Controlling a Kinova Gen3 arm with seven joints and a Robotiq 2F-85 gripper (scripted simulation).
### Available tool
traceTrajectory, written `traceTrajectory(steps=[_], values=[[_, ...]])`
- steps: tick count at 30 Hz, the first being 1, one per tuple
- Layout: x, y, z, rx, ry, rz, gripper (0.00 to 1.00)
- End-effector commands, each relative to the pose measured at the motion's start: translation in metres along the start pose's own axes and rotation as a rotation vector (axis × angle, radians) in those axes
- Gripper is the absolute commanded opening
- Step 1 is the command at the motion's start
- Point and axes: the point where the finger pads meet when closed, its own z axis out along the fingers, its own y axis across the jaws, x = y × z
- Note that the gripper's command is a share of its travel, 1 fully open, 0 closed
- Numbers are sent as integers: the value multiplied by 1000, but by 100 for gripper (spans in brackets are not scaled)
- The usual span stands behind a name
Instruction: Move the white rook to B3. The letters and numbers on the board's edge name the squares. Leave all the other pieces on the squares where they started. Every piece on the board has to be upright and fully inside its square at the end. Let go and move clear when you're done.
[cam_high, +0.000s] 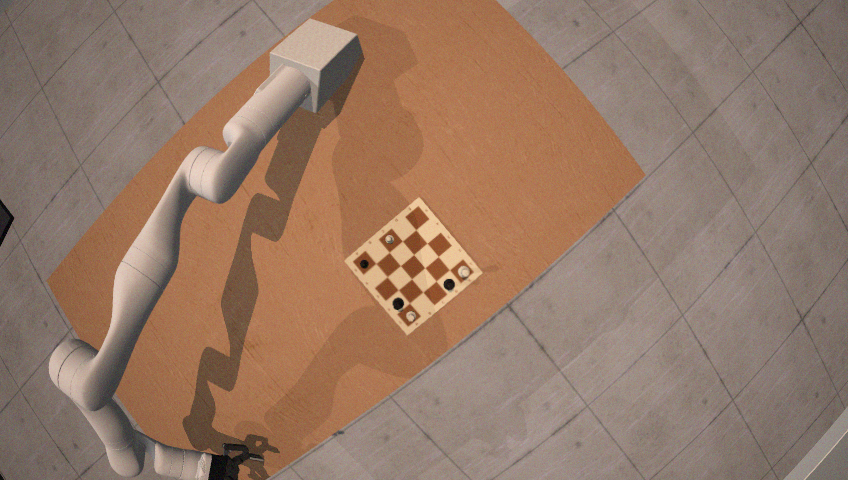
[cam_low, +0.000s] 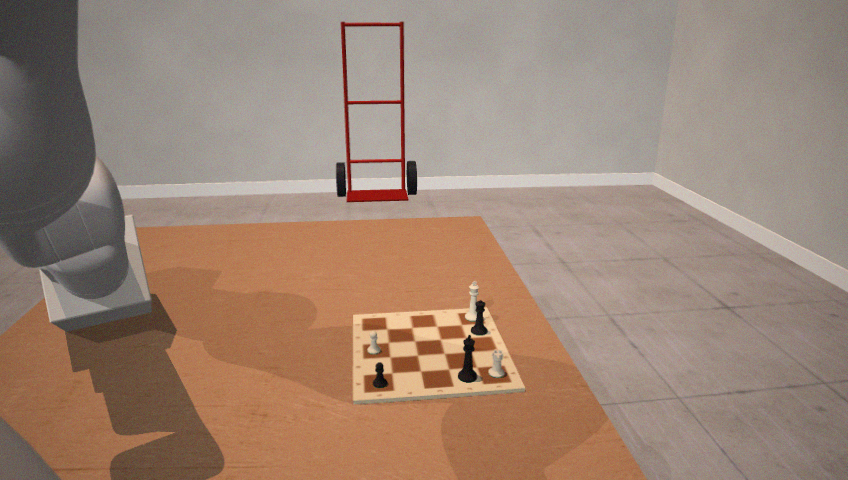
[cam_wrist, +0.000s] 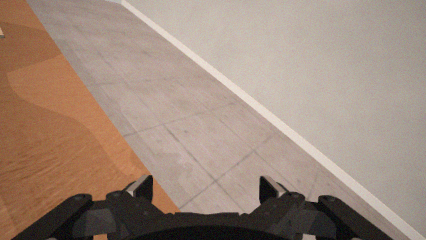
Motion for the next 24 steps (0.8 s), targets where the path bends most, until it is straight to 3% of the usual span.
traceTrajectory(steps=[1,2,9,17,19,24], values=[[18,-19,18,42,35,16,100],[18,-19,18,42,35,16,100],[51,-125,57,302,69,37,100],[87,-229,70,566,90,-8,100],[87,-229,70,566,90,-8,100],[104,-279,68,696,94,-58,100]])
